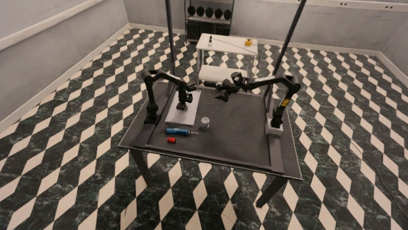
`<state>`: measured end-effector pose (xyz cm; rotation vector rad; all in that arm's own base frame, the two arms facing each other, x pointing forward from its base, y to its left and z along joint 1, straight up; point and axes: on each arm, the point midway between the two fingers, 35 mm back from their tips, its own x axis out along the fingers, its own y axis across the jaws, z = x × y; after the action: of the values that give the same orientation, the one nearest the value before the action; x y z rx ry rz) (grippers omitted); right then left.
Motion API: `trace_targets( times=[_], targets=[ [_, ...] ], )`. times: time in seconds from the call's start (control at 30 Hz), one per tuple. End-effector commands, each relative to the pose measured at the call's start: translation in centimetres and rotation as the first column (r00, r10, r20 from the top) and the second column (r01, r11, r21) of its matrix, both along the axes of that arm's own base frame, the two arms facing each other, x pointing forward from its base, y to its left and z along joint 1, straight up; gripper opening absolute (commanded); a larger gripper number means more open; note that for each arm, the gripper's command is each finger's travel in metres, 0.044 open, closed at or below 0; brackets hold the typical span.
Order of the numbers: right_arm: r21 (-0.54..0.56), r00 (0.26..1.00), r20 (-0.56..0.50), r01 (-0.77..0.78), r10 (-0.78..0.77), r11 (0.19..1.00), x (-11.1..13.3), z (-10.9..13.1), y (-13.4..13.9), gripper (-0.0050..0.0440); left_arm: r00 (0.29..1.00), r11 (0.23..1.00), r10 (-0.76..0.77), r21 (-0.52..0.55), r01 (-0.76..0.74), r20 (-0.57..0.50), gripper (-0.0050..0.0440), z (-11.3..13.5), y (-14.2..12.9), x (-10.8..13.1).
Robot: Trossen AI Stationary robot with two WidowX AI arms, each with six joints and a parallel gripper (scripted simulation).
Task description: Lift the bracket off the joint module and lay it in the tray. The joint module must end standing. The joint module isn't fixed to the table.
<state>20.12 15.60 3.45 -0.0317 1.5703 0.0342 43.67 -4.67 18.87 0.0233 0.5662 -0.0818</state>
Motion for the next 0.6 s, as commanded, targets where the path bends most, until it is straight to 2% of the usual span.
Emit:
trace_targets(
  times=[0.0,0.57],
  targets=[
    [-0.001,1.000,0.001,0.002,-0.002,1.000,-0.06,-0.21,-0.03,-0.0050,0.999,1.000,-0.004,-0.003,0.004,0.037,0.0440,1.56,-0.09,0.23],
    [0.011,1.000,0.015,0.001,-0.001,1.000,0.25,-0.24,0.20,-0.0050,0.999,1.000,-0.004,-0.003,0.004,0.037,0.0440,1.56,-0.09,0.23]
  ],
)
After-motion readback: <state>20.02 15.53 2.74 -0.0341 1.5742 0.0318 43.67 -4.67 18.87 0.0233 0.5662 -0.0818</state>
